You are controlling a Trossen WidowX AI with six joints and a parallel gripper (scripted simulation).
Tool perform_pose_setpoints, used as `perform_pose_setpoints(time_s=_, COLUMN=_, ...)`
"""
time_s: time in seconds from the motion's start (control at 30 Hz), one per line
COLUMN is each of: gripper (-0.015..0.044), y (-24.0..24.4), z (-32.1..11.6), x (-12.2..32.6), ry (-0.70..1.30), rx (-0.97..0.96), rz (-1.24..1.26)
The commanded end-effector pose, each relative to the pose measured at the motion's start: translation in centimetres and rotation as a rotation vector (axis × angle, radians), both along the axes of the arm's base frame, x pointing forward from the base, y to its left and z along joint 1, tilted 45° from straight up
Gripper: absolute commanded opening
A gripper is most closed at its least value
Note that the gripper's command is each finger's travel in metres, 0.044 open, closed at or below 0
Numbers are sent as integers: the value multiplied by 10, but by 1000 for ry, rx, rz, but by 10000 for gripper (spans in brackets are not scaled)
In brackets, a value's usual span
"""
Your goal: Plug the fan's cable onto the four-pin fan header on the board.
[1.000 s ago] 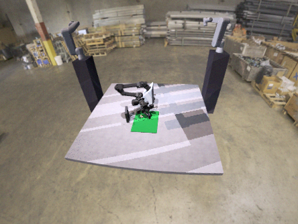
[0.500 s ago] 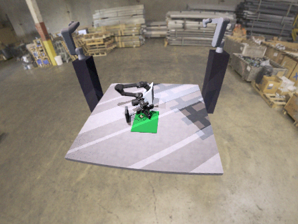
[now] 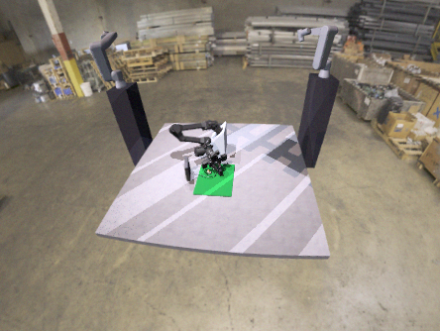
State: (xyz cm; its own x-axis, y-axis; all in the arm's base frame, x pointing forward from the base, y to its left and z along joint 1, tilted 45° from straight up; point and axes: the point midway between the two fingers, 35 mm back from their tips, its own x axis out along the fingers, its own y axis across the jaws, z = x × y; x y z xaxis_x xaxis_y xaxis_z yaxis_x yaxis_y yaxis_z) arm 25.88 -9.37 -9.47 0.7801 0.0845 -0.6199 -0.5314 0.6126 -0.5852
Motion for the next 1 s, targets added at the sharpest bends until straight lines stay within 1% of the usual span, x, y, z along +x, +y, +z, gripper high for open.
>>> perform_pose_setpoints(time_s=0.0, gripper=0, y=0, z=0, x=0, ry=1, rx=1, rz=-1)
perform_pose_setpoints(time_s=0.53, gripper=0, y=0, z=0, x=0, ry=1, rx=1, rz=-1)
perform_pose_setpoints(time_s=0.7, gripper=131, y=0, z=0, x=0, ry=0, rx=0, rz=0)
perform_pose_setpoints(time_s=0.73, gripper=140, y=0, z=0, x=0, ry=0, rx=0, rz=0)
perform_pose_setpoints(time_s=0.97, gripper=140, y=0, z=0, x=0, ry=0, rx=0, rz=0)
